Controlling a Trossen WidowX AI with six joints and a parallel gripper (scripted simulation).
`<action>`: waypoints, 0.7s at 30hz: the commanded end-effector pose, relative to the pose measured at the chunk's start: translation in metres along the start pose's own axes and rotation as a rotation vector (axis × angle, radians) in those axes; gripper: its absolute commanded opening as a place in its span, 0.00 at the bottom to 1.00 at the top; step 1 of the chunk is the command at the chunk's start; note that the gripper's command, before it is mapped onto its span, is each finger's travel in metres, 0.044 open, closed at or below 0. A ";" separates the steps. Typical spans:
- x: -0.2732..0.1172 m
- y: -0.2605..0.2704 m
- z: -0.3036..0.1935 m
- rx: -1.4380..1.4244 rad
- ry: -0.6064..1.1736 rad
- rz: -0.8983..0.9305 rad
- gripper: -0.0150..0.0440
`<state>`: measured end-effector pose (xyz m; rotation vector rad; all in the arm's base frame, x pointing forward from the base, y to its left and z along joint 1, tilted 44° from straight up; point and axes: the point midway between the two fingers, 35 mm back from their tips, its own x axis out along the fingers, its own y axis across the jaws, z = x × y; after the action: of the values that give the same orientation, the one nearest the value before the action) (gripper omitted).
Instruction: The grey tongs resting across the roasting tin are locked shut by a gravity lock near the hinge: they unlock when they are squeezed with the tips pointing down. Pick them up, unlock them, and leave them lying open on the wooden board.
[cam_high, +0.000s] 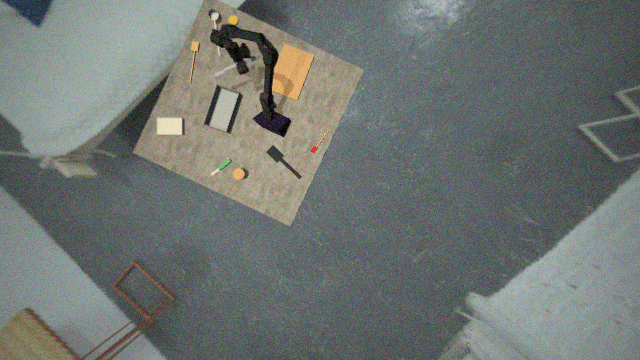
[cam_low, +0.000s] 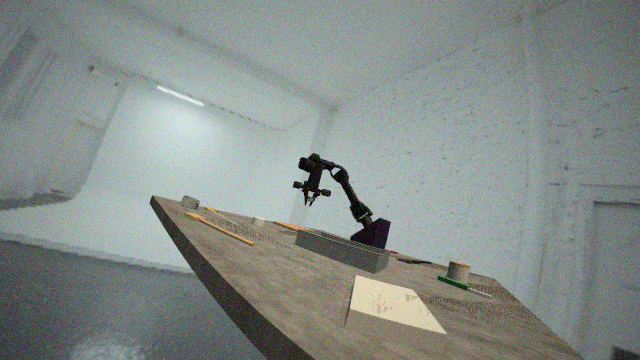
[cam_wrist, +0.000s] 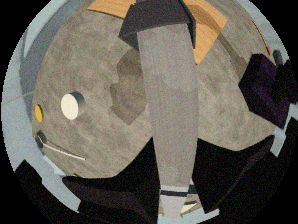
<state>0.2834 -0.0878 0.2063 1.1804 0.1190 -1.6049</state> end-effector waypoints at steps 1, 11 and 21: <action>0.002 0.003 0.010 -0.008 0.014 -0.012 0.00; 0.015 0.007 0.052 -0.087 0.050 -0.066 0.00; 0.025 0.005 0.095 -0.189 0.084 -0.094 0.00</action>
<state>0.2391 -0.1553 0.2309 1.1162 0.3457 -1.6126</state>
